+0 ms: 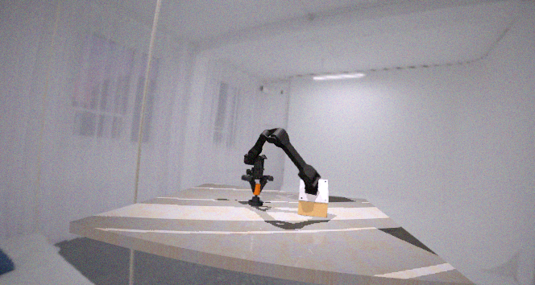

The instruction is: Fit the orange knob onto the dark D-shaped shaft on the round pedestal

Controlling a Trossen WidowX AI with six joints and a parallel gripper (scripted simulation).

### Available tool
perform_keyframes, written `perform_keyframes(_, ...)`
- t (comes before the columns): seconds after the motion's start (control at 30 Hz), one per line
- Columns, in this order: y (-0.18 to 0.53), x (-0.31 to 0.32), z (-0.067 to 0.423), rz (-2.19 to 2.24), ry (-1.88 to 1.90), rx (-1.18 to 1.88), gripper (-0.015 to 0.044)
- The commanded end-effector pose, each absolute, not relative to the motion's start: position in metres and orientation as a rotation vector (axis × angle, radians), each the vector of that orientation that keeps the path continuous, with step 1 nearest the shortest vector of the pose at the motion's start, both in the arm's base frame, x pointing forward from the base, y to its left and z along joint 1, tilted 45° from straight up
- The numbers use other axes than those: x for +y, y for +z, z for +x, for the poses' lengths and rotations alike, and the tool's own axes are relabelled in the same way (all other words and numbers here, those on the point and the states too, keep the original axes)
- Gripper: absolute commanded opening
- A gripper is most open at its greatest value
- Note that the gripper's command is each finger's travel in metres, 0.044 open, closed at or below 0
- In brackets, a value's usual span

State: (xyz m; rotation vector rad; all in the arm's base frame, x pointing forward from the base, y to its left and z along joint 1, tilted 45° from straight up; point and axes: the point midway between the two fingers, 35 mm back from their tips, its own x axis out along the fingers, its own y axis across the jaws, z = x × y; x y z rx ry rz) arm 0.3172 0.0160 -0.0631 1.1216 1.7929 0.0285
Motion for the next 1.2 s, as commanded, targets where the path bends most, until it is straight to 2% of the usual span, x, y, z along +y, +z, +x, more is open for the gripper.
perform_keyframes(0.0, -0.0631, 0.0163, 0.3173, 1.123, 0.025, 1.792, 0.0)
perform_keyframes(0.33, -0.0594, 0.0135, 0.3188, 1.129, 0.017, 1.794, 0.0)
perform_keyframes(0.57, -0.0605, 0.0132, 0.3206, 1.27, -0.166, 1.826, 0.0)
perform_keyframes(1.17, -0.0594, 0.0142, 0.3191, 1.27, -0.166, 1.826, 0.0)
